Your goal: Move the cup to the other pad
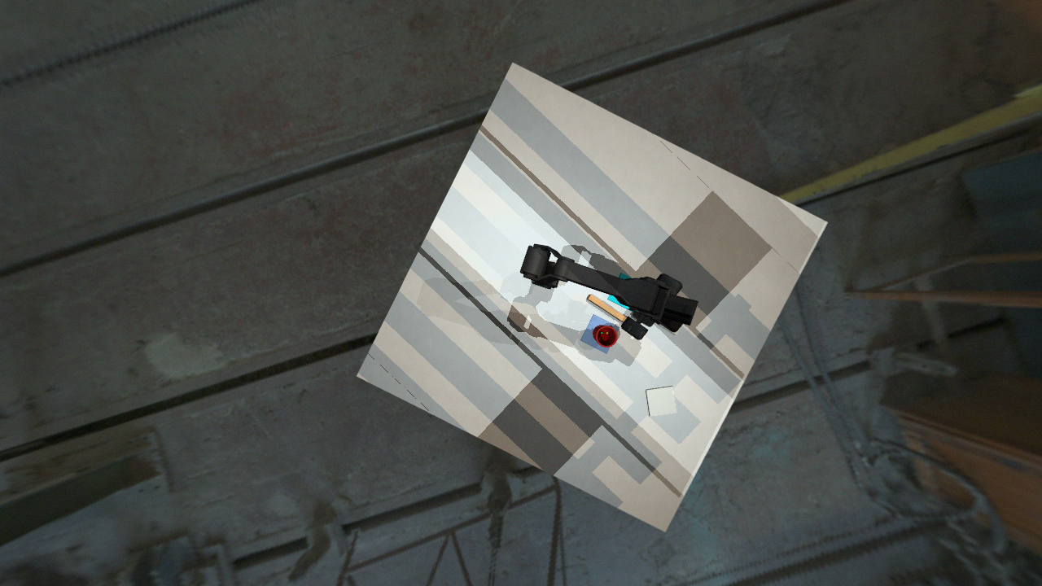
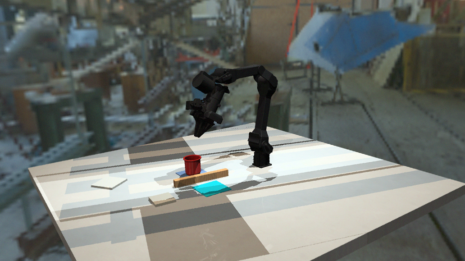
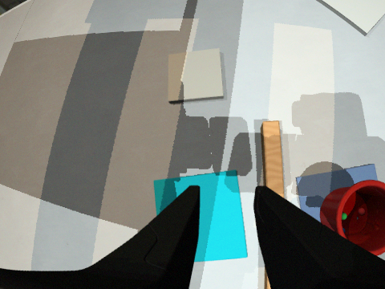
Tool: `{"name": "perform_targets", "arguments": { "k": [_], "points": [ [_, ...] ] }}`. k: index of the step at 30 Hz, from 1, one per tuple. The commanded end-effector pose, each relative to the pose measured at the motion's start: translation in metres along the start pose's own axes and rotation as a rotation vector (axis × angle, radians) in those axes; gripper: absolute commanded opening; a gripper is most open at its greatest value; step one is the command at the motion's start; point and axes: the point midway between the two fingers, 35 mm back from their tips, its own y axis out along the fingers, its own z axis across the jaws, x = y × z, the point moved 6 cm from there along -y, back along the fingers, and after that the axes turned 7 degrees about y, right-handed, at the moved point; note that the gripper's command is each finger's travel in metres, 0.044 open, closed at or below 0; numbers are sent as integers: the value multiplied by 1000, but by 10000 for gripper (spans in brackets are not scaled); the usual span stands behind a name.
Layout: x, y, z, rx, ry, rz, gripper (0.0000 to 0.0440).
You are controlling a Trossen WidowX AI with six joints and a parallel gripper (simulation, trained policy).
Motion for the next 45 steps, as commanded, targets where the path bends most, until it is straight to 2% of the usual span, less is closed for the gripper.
{"name": "perform_targets", "arguments": {
  "k": [1,28,45],
  "points": [
    [0,2,-1,-35,-10,60,116],
    [-1,31,-32,-214,-114,425,104],
    [-9,60,-66,-270,-151,553,137]
  ]
}}
